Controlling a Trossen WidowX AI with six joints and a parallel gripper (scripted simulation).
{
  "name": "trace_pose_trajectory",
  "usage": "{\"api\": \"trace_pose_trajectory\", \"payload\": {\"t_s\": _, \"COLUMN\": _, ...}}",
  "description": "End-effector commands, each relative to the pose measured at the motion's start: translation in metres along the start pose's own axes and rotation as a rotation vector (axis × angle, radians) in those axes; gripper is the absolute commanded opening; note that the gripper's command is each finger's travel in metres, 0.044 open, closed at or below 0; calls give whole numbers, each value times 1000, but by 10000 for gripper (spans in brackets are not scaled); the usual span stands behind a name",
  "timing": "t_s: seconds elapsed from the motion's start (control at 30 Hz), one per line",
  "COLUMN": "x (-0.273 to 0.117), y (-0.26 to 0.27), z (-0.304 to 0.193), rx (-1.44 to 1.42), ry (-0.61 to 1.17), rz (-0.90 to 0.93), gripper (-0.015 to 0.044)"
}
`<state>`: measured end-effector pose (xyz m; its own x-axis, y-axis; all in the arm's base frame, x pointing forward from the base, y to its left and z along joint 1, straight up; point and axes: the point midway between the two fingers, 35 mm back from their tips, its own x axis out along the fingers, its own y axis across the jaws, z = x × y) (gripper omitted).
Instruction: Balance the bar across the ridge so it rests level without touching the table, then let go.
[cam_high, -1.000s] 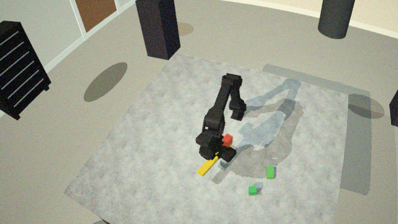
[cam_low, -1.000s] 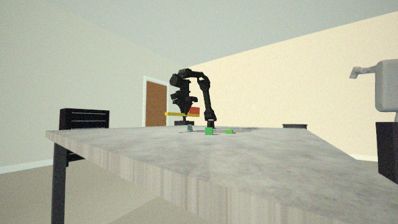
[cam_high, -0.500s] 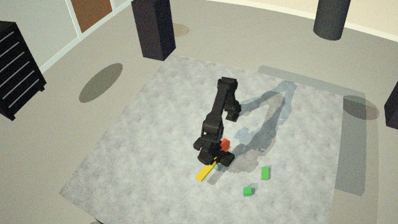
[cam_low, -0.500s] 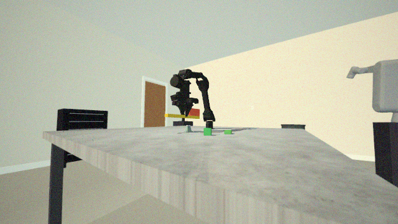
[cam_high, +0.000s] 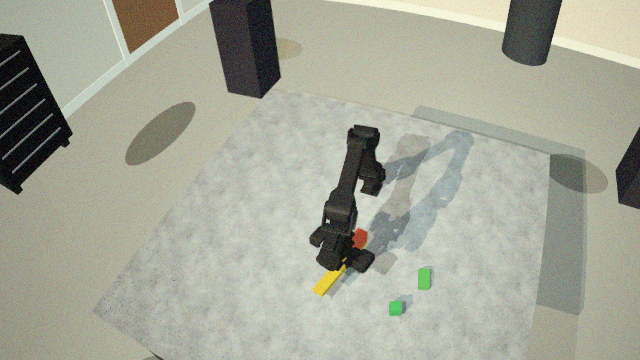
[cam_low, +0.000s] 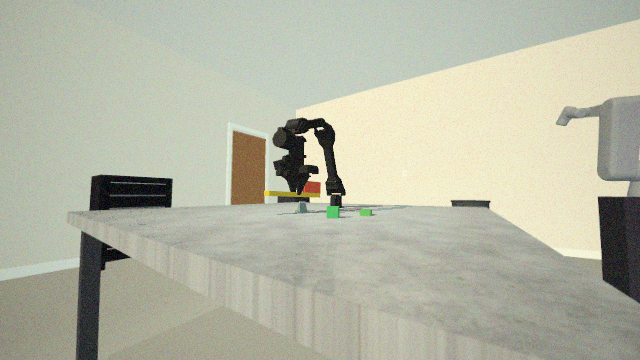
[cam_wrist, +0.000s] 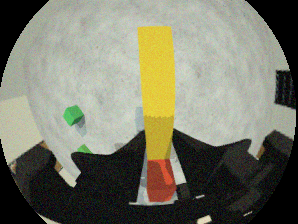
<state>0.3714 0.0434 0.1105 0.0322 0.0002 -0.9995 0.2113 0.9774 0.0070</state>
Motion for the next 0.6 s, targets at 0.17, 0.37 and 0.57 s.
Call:
{"api": "trace_pose_trajectory", "payload": {"t_s": 0.17, "x": 10, "y": 0, "z": -1, "rx": 5, "ry": 1, "rz": 4, "gripper": 0}}
{"api": "trace_pose_trajectory", "payload": {"t_s": 0.37, "x": 10, "y": 0, "z": -1, "rx": 5, "ry": 1, "rz": 4, "gripper": 0}}
{"api": "trace_pose_trajectory", "payload": {"t_s": 0.57, "x": 10, "y": 0, "z": -1, "rx": 5, "ry": 1, "rz": 4, "gripper": 0}}
